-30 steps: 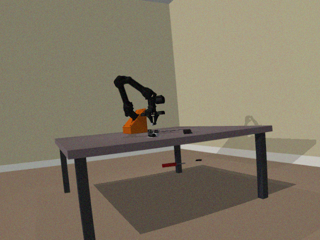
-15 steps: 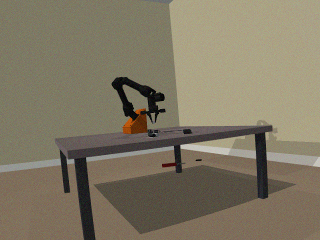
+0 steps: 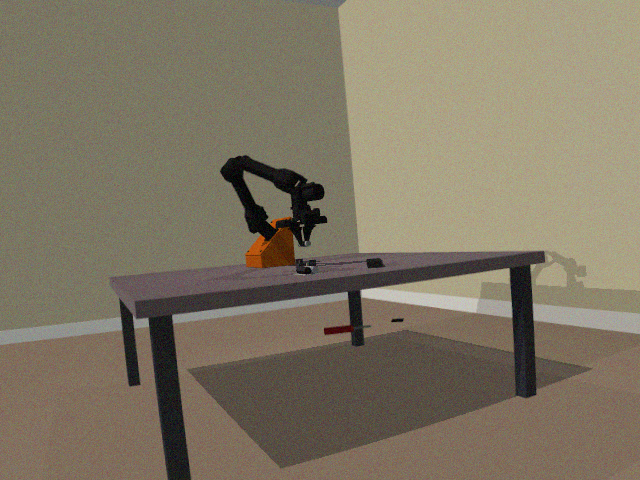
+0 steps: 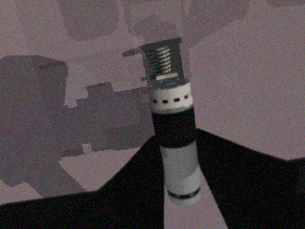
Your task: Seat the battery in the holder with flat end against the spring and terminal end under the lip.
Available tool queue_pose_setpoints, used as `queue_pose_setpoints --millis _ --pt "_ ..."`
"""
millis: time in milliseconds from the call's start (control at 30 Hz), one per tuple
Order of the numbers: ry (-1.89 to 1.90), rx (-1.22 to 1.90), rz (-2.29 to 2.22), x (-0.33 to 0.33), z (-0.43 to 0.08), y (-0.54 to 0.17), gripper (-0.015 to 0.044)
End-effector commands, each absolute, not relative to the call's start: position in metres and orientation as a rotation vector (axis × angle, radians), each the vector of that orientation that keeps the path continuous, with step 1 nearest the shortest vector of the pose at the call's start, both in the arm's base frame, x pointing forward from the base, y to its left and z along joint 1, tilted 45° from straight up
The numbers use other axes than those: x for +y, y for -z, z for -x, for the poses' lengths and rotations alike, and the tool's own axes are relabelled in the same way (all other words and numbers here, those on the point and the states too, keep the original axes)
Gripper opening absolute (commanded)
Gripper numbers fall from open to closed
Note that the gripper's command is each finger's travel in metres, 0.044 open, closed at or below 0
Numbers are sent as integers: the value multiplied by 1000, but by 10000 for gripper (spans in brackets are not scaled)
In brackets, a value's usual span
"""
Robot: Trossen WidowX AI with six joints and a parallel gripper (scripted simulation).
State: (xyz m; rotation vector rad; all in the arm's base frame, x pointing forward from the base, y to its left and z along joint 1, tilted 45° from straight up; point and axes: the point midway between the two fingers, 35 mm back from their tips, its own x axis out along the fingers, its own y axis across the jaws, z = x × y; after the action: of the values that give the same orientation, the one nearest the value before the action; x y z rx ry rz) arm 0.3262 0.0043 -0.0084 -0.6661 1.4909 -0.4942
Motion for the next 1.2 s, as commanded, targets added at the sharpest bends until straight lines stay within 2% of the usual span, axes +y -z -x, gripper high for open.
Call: queue_pose_setpoints --millis 0,533,1167 --pt "473 1504 692 2 -327 7 64" --pt "593 1726 640 -25 -323 33 64" --pt "633 1805 618 -29 -327 38 64"
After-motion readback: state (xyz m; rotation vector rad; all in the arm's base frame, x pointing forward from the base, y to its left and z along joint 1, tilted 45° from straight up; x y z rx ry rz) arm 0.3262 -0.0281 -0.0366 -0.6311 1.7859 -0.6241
